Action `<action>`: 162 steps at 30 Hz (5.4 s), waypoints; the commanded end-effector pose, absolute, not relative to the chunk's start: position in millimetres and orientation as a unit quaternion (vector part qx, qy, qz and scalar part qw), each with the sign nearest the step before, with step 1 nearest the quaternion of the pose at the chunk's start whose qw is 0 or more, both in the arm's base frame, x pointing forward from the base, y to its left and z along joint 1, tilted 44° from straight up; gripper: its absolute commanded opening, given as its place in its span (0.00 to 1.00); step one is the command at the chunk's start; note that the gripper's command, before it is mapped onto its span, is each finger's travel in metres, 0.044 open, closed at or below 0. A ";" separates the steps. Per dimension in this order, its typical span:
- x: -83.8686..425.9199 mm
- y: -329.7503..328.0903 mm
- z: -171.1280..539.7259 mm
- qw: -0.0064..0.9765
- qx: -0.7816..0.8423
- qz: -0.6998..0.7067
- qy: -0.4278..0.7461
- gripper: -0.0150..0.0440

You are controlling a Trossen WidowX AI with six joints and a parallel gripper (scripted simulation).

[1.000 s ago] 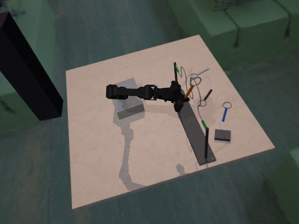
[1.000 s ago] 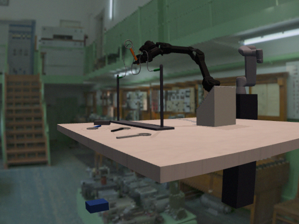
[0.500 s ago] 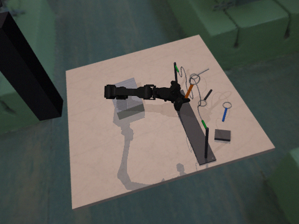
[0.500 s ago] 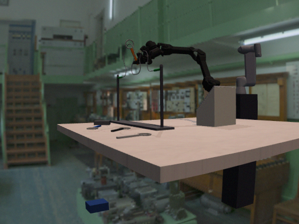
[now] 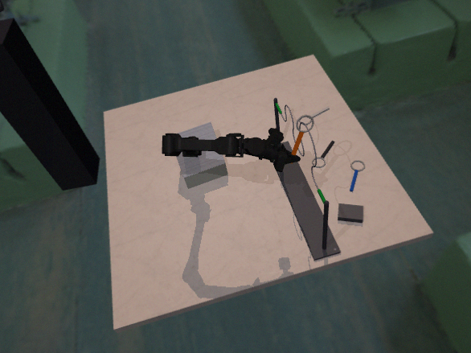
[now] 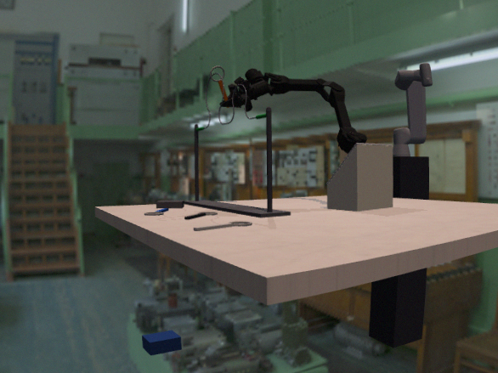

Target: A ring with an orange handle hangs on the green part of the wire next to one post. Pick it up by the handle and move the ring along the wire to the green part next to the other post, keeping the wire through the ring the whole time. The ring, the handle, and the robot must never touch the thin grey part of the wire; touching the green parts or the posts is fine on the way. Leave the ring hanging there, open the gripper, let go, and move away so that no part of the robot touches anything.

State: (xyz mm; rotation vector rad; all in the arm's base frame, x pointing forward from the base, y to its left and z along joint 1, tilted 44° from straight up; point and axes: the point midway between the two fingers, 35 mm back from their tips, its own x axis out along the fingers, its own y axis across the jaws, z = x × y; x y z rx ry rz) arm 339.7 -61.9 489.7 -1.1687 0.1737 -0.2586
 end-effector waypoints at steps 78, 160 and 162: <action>333.7 -60.7 519.1 0.465 -0.851 -0.238 -0.052 0.00; 331.8 -58.7 531.7 0.095 -0.940 -0.292 -0.147 0.00; 332.8 -62.9 531.1 0.106 -0.940 -0.291 -0.145 0.00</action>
